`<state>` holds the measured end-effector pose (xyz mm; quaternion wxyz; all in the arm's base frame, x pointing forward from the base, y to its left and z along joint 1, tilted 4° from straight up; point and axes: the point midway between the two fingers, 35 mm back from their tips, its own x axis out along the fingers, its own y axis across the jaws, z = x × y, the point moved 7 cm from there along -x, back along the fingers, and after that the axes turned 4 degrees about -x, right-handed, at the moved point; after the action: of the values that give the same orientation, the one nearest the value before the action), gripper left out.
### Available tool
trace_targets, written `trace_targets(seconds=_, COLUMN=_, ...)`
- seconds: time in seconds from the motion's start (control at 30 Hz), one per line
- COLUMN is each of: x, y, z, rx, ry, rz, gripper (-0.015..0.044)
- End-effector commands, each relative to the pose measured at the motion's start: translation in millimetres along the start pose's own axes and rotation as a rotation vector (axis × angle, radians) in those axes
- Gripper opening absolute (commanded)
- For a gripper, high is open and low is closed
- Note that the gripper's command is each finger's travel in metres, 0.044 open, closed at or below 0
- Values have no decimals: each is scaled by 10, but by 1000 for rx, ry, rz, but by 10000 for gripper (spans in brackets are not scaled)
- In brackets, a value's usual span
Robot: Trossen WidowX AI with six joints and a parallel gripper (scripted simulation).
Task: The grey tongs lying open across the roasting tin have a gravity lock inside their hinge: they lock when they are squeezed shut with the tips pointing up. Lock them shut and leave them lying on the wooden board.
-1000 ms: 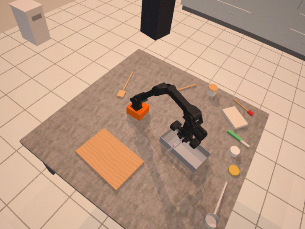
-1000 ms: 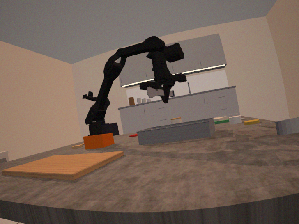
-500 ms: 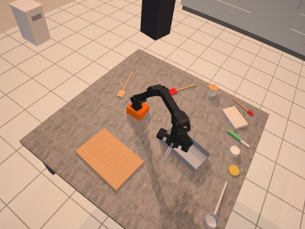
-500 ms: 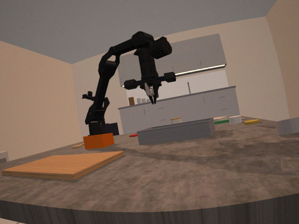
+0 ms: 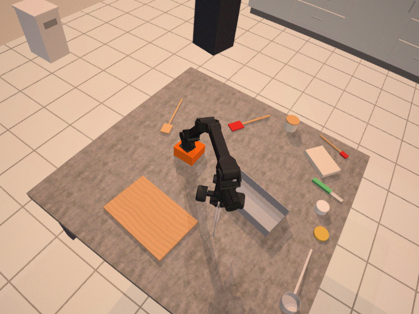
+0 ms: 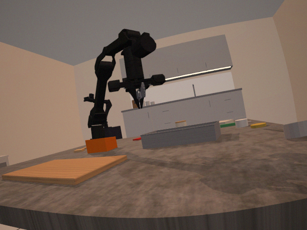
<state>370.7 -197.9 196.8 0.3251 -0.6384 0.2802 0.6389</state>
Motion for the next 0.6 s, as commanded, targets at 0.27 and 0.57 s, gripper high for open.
trace_targets(seconds=0.27, x=-34, y=426, z=-125, rx=-199, ry=11, rz=2, gripper=-150)
trace_targets(seconds=0.57, x=-35, y=491, z=-141, rx=-63, ry=11, rz=2, gripper=-150)
